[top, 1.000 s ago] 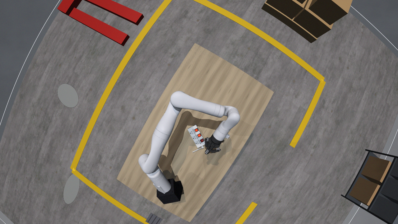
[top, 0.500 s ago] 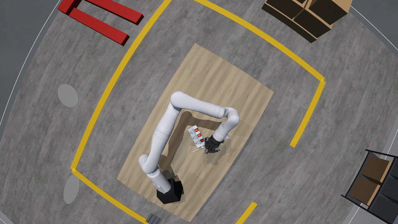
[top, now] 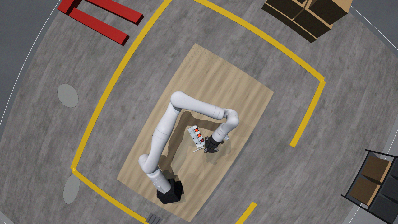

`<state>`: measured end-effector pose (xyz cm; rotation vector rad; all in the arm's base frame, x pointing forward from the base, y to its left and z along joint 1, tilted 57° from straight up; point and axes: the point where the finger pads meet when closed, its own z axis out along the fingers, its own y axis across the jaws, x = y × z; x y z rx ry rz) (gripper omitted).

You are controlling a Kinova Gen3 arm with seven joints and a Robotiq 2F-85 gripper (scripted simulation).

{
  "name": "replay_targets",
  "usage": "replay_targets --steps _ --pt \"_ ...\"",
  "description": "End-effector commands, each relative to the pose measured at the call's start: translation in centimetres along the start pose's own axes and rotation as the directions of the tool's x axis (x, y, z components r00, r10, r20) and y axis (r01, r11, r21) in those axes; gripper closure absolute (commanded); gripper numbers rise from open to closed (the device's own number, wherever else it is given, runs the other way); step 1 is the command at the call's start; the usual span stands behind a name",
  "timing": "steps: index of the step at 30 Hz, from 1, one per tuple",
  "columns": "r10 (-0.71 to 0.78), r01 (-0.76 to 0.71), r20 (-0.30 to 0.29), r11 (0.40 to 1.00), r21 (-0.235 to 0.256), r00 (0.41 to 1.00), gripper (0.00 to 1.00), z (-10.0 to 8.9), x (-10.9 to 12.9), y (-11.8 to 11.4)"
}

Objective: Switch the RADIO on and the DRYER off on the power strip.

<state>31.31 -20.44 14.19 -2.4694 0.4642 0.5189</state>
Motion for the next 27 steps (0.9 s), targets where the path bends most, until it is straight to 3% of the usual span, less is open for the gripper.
replay_targets --steps 1,8,9,14,15,20,21,26,27 --pt "0.003 -0.003 -0.001 1.0 0.001 1.0 1.0 0.0 -0.1 0.1" --pt "0.035 -0.035 -0.016 0.999 0.022 0.999 1.0 0.2 0.2 -0.3" --pt "0.069 -0.067 -0.029 0.997 0.043 0.997 1.0 0.5 0.5 -0.7" --pt "0.069 -0.067 -0.029 0.997 0.043 0.997 1.0 0.5 0.5 -0.7" --pt "0.103 -0.1 -0.041 0.993 0.066 0.994 1.0 0.7 0.8 -1.1" --pt "0.103 -0.1 -0.041 0.993 0.066 0.994 1.0 0.7 0.8 -1.1" --pt "0.139 -0.134 -0.052 0.987 0.09 0.989 1.0 0.9 1.1 -1.6" --pt "0.139 -0.134 -0.052 0.987 0.09 0.989 1.0 0.9 1.1 -1.6" --pt "0.175 -0.167 -0.062 0.979 0.114 0.983 1.0 1.1 1.4 -2.0"
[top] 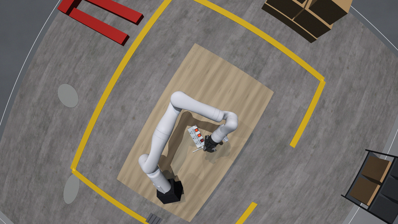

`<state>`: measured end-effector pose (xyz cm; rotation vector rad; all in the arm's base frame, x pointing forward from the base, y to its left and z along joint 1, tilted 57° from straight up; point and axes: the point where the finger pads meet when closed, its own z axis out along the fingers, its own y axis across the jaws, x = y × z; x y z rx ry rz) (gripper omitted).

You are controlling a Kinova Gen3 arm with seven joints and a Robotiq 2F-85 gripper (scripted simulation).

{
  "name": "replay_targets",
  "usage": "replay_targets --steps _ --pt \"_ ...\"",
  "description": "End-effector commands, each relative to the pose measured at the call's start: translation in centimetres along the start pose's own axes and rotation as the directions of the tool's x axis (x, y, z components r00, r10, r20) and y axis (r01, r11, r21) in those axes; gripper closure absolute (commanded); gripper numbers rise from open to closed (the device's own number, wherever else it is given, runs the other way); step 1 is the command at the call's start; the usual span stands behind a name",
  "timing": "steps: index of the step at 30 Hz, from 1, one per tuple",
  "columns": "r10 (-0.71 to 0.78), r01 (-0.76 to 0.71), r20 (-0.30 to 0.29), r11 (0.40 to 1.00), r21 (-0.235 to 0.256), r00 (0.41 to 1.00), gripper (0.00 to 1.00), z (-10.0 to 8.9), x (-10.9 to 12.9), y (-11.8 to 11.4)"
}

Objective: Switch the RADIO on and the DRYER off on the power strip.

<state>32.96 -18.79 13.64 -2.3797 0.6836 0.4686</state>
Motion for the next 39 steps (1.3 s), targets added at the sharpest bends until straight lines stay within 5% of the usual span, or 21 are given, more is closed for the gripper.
replay_targets --steps 1,24,32,39 --pt "0.026 -0.025 -0.009 1.0 0.016 1.0 1.0 0.1 0.1 -0.2" --pt "0.178 -0.172 -0.044 0.978 0.116 0.983 1.0 0.9 1.0 -2.1" --pt "0.178 -0.172 -0.044 0.978 0.116 0.983 1.0 0.9 1.0 -2.1" --pt "0.259 -0.247 -0.051 0.954 0.17 0.965 1.0 1.2 1.5 -3.0"
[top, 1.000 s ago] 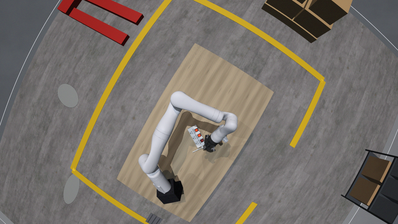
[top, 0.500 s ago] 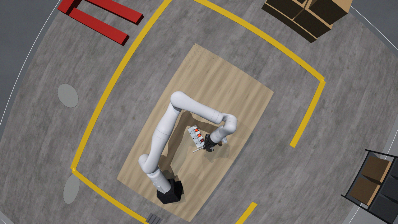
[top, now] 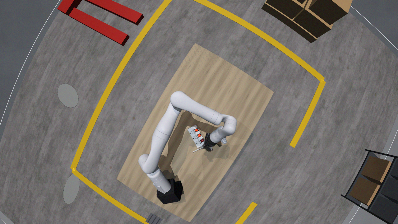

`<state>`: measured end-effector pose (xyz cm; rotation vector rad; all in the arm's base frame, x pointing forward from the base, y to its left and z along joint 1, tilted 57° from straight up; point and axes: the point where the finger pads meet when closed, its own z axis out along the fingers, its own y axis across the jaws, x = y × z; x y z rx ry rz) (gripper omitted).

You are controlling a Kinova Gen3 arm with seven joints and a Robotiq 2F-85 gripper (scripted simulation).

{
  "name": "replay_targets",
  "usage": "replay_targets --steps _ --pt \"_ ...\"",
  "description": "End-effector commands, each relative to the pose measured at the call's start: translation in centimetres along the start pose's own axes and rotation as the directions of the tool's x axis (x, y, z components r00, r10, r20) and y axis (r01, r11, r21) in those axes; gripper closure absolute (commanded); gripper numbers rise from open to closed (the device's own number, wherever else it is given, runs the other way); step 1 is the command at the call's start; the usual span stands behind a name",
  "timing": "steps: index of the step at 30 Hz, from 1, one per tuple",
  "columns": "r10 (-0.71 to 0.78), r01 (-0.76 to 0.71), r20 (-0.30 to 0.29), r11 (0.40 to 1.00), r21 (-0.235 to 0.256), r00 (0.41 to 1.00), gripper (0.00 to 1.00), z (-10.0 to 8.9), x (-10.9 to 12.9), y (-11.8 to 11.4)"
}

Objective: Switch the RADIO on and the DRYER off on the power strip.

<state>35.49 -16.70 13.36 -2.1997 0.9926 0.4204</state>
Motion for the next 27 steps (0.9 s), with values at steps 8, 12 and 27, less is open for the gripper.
replay_targets --steps 8,12,27 --pt "0.071 -0.07 -0.013 0.997 0.044 0.997 1.0 0.3 0.1 -0.7" --pt "0.113 -0.112 -0.018 0.991 0.07 0.993 1.0 0.5 0.3 -1.2" --pt "0.2 -0.196 -0.021 0.973 0.124 0.98 1.0 0.8 0.5 -2.2"
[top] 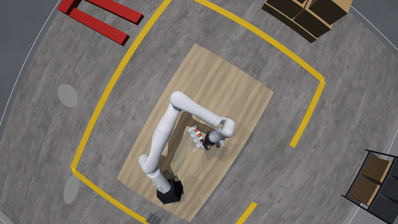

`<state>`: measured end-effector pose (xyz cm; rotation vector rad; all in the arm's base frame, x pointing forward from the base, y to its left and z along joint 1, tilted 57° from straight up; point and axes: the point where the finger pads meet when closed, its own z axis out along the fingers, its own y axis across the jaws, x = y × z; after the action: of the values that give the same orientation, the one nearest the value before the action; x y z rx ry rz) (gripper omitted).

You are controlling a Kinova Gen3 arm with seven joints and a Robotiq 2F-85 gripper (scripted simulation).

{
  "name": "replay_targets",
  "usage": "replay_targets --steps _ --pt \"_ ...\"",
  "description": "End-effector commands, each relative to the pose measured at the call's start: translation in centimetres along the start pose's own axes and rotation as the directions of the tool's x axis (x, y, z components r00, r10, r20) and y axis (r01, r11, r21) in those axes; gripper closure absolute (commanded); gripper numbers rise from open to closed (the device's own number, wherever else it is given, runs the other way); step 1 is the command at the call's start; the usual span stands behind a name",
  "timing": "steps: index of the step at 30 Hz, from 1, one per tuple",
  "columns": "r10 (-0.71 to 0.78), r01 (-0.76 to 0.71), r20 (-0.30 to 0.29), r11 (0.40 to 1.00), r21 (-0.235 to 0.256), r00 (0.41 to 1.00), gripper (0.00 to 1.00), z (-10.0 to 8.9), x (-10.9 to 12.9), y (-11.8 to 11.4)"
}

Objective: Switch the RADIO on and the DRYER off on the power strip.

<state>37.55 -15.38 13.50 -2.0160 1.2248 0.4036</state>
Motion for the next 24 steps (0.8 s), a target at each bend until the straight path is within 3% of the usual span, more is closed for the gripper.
replay_targets --steps 1,3,8,9,17,18,23,24 --pt "0.003 -0.003 -0.001 1.0 0.001 1.0 1.0 0.0 0.0 0.1" --pt "0.048 -0.048 -0.005 0.998 0.028 0.999 1.0 0.1 0.0 -0.4" --pt "0.048 -0.048 -0.005 0.998 0.028 0.999 1.0 0.1 0.0 -0.4" --pt "0.093 -0.093 -0.007 0.994 0.054 0.996 1.0 0.3 0.0 -0.9" --pt "0.093 -0.093 -0.007 0.994 0.054 0.996 1.0 0.3 0.0 -0.9" --pt "0.139 -0.138 -0.007 0.987 0.081 0.99 1.0 0.4 0.0 -1.4" --pt "0.139 -0.138 -0.007 0.987 0.081 0.99 1.0 0.4 0.0 -1.4" --pt "0.185 -0.183 -0.005 0.977 0.107 0.983 1.0 0.5 0.1 -1.8"
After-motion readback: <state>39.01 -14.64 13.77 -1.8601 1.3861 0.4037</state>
